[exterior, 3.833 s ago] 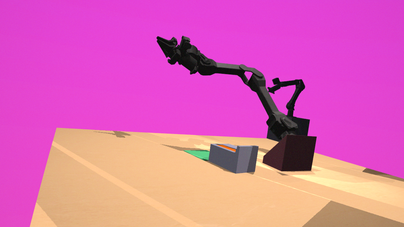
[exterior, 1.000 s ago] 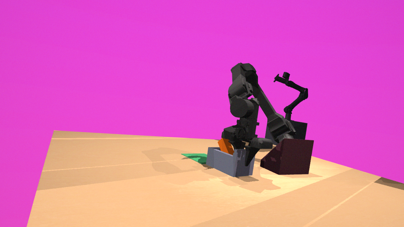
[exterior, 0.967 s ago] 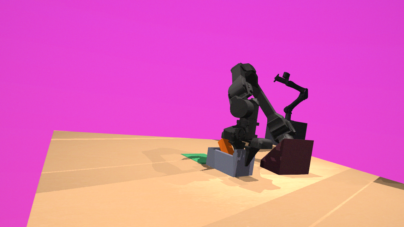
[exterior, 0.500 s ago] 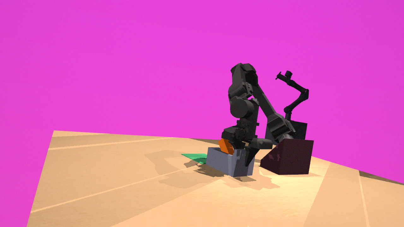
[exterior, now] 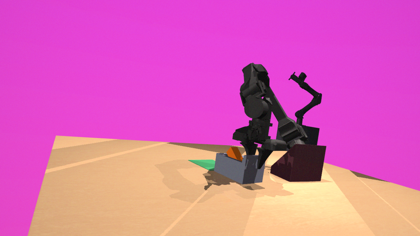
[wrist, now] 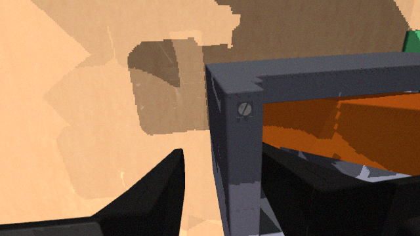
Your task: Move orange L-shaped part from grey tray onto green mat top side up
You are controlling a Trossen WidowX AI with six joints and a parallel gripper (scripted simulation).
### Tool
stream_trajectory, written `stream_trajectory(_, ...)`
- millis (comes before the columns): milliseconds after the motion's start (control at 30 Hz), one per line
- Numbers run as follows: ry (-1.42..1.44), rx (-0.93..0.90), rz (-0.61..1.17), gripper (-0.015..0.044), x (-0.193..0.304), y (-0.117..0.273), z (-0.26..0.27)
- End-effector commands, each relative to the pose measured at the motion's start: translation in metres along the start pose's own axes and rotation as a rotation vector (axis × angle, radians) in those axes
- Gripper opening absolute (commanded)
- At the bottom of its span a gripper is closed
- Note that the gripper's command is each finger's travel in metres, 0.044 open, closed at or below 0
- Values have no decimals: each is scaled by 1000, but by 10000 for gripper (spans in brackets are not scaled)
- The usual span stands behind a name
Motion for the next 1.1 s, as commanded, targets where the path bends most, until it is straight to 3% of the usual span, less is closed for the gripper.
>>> stream_trajectory(0,-5,-6,-2,180,-3,20,0)
stream_trajectory(233,-5,-6,0,180,1,93,-10)
stream_trajectory(1067,-2,-7,-21,180,-1,89,-8)
Point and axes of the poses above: the point midway between the two fingers, 35 mm back from their tips, its own y axis back along the fingers, its own z axis across the jaws, x = y × z, the point moved 9 cm from there along y, back along the fingers, and after that the axes turned 6 degrees about y, right-handed, at the moved point
